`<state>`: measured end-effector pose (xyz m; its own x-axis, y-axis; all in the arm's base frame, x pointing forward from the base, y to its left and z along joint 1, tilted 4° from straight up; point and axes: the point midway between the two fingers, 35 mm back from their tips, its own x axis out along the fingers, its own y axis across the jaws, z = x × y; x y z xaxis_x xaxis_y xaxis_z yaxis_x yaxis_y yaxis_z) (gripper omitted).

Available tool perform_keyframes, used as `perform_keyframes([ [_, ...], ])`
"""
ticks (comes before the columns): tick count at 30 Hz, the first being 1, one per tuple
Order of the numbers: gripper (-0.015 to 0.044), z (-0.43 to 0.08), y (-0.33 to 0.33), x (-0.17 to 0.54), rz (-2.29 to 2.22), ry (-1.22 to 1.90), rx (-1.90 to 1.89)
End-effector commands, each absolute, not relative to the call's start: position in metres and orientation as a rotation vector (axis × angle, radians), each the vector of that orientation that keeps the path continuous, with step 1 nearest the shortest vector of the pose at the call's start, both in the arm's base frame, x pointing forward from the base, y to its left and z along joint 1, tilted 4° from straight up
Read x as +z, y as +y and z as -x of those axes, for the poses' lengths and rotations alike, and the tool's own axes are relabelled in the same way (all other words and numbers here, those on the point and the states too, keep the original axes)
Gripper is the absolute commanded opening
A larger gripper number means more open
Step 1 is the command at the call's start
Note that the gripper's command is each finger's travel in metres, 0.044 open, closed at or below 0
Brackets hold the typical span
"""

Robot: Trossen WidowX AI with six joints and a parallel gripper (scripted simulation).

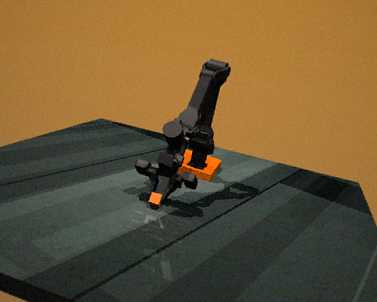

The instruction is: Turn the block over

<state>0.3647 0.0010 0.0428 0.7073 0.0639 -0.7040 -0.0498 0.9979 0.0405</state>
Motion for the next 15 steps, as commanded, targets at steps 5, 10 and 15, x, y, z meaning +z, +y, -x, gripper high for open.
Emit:
perform_keyframes([
  [5,0.0,-0.3647,0.0016,0.0324,-0.035,0.661,0.062],
  [10,0.0,-0.3615,0.0022,0.0303,-0.036,0.588,0.062],
  [15,0.0,-0.3561,0.0028,0.0307,-0.036,0.515,0.062],
])
